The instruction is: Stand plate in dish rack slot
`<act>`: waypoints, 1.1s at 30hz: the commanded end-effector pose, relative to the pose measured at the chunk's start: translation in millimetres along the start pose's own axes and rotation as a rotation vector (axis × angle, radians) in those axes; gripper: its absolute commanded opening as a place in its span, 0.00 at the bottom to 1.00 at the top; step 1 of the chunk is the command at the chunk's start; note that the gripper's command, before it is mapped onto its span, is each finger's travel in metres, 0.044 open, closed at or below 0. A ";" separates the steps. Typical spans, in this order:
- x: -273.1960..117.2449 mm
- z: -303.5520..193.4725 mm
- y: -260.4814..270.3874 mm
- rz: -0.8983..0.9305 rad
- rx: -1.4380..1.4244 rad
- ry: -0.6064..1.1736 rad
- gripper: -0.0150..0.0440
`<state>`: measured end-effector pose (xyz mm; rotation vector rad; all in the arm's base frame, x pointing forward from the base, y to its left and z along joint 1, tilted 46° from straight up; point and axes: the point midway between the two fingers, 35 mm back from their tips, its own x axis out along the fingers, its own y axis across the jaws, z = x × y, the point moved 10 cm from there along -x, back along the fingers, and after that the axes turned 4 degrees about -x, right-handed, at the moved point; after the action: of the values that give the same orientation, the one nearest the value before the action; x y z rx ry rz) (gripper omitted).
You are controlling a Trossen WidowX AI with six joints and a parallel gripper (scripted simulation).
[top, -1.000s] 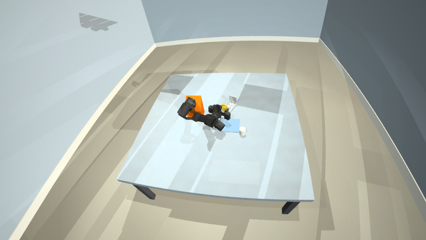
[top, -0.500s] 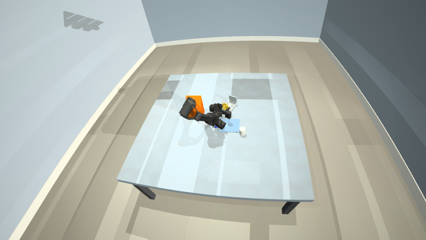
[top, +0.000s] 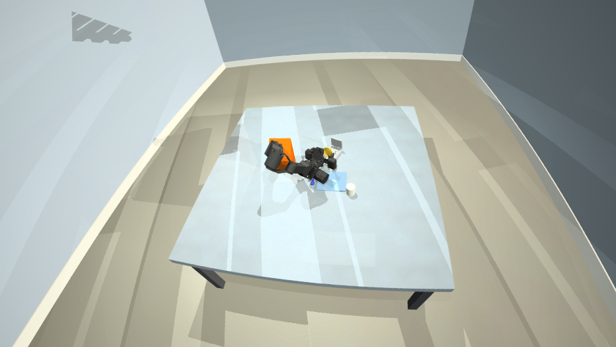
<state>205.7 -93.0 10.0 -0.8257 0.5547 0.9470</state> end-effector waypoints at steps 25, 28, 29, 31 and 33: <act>18.7 -13.3 6.8 0.006 0.000 0.002 0.25; 18.7 -13.3 6.8 0.006 0.000 0.002 0.25; 18.7 -13.3 6.8 0.006 0.000 0.002 0.25; 18.8 -13.6 6.8 0.006 -0.005 0.001 0.34; 18.8 -13.6 6.8 0.006 -0.005 0.001 0.43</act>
<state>208.1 -92.8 -14.0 -0.8294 0.5560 0.9534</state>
